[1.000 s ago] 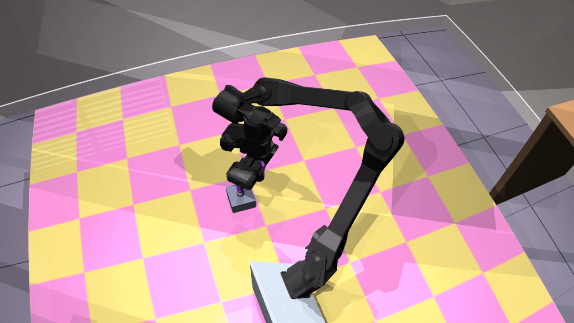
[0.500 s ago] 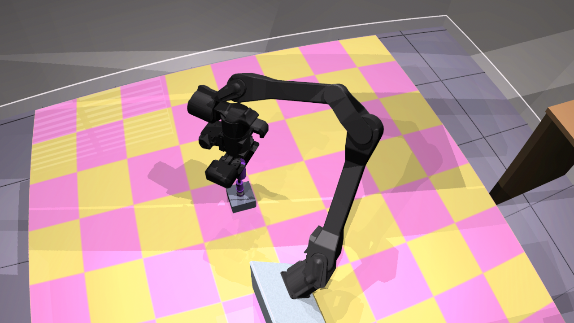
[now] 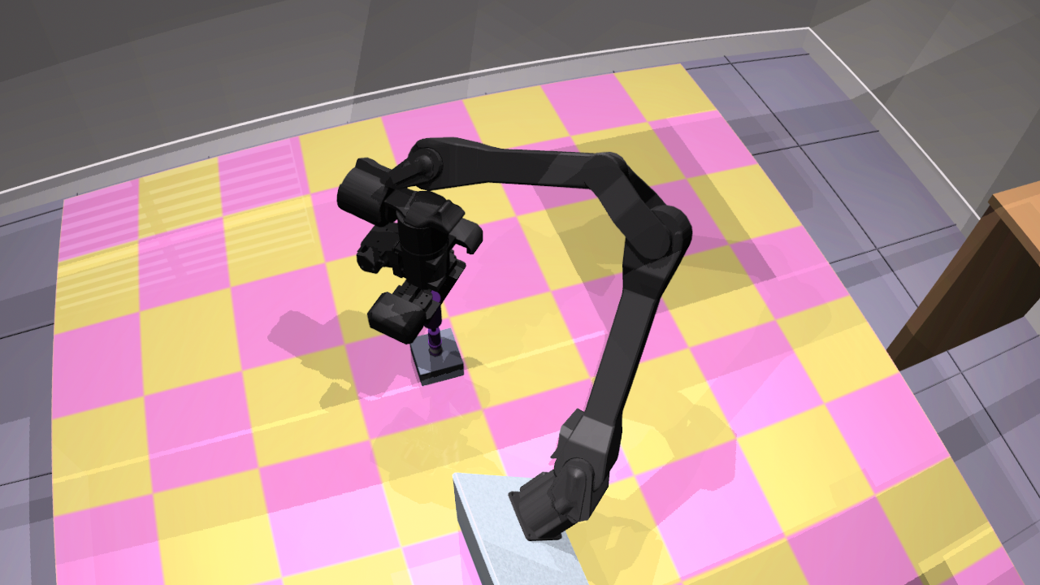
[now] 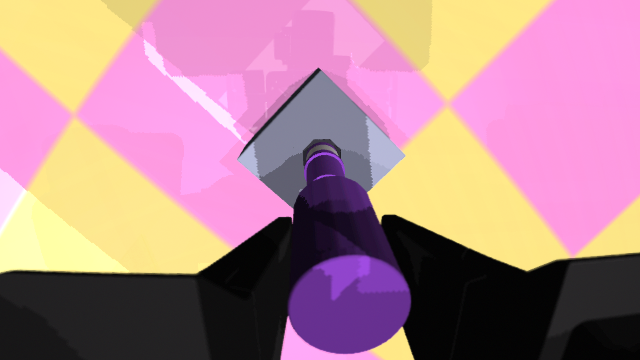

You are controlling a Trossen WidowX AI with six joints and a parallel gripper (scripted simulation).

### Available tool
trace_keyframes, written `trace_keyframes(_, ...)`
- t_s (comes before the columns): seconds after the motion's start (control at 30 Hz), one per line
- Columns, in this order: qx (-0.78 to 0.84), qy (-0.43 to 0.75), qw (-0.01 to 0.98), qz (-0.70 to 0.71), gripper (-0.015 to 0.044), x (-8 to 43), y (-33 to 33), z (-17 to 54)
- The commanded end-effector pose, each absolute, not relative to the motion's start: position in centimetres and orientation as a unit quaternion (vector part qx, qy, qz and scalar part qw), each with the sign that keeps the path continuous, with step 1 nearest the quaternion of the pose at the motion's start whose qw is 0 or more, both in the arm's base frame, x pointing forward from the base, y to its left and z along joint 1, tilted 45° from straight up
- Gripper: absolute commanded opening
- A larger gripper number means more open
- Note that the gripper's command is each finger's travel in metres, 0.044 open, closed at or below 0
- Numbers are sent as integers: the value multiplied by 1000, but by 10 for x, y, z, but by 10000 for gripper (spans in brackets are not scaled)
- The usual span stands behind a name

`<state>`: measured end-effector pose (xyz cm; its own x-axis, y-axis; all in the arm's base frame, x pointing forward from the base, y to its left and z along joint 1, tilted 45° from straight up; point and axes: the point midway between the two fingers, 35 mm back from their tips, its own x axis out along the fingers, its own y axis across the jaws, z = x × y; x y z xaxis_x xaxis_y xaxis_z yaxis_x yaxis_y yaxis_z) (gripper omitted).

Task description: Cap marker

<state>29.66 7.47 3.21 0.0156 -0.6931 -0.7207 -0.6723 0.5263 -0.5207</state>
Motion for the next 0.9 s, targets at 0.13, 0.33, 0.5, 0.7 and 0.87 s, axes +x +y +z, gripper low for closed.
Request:
trace_keyframes(0.13, -488, 702, 518, -9, 0, 297, 65, 22)
trace_keyframes(0.33, -488, 702, 518, -9, 0, 297, 58, 15)
trace_keyframes(0.5, -488, 702, 518, -9, 0, 297, 52, 9)
trace_keyframes(0.7, -488, 702, 518, -9, 0, 297, 45, 3)
trace_keyframes(0.87, -489, 702, 518, -10, 0, 296, 40, -3)
